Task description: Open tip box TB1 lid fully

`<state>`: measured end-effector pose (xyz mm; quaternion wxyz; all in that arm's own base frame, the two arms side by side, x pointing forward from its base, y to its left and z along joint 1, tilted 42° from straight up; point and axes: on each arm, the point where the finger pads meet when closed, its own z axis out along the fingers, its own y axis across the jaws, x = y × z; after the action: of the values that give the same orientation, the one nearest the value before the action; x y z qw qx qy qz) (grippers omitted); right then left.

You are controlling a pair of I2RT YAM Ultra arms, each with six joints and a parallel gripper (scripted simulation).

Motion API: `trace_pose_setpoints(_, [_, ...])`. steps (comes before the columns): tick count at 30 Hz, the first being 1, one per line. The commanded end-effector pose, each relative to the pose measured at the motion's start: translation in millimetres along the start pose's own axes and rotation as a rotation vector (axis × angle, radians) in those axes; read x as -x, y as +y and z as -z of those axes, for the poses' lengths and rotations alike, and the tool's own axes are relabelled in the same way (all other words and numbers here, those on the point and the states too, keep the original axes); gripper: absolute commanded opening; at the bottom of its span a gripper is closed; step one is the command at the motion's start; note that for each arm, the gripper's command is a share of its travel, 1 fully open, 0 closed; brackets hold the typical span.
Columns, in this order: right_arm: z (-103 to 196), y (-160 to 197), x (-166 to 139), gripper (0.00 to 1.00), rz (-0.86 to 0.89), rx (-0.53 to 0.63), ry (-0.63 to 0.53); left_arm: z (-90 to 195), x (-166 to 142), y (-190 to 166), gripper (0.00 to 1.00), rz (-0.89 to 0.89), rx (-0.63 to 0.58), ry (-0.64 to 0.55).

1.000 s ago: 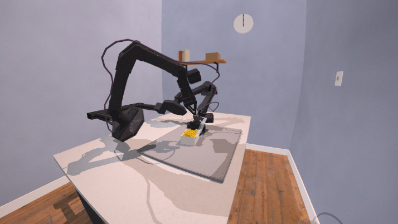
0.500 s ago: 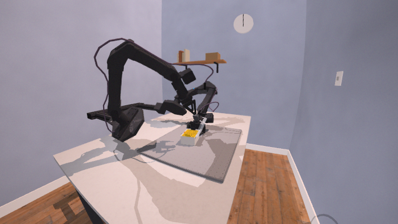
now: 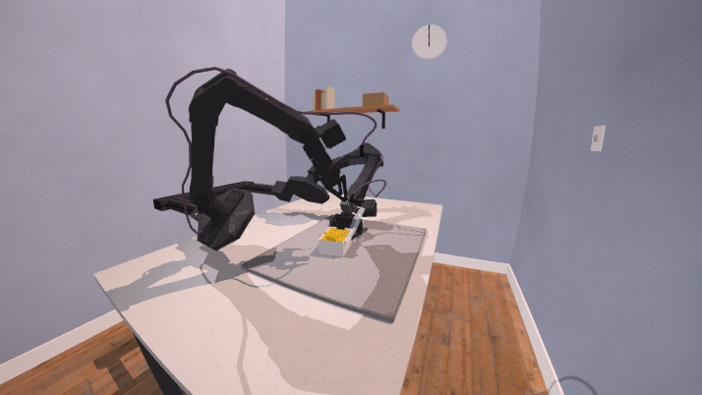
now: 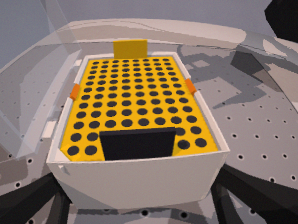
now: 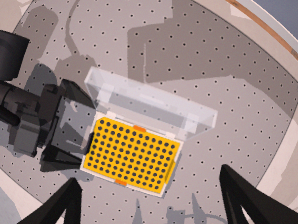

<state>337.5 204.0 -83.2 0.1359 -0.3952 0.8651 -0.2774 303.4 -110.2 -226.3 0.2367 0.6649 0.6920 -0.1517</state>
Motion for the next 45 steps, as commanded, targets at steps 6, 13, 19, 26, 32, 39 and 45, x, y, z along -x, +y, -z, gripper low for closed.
trace_pose_setpoints(6, [8.7, -3.9, 12.5, 1.0, -0.022, 0.003, -0.047, 6.3, 11.7, 3.2, 1.0, -0.023, -0.01, -0.033])
trace_pose_setpoints(13, [8.7, -3.9, 12.5, 1.0, -0.022, 0.003, -0.047, 20.1, 10.1, -1.8, 1.0, -0.008, -0.02, -0.033])
trace_pose_setpoints(19, [8.7, -3.9, 12.5, 1.0, -0.022, 0.003, -0.047, 28.2, 10.8, -2.4, 1.0, -0.016, -0.01, -0.035])
trace_pose_setpoints(26, [8.7, -3.9, 12.5, 1.0, -0.022, 0.003, -0.047, 68.2, 9.9, -8.5, 1.0, -0.009, -0.017, -0.034])
trace_pose_setpoints(32, [8.7, -3.9, 12.5, 1.0, -0.022, 0.003, -0.047, 63.4, 10.4, 4.7, 1.0, -0.034, 0.002, -0.024])
trace_pose_setpoints(39, [8.7, -3.9, 12.5, 1.0, -0.022, 0.003, -0.047, 62.7, 10.2, 5.6, 1.0, -0.036, 0.003, -0.023])
trace_pose_setpoints(45, [8.7, -3.9, 12.5, 1.0, -0.022, 0.003, -0.047, 63.4, 8.3, 0.9, 1.0, -0.025, -0.003, -0.022])
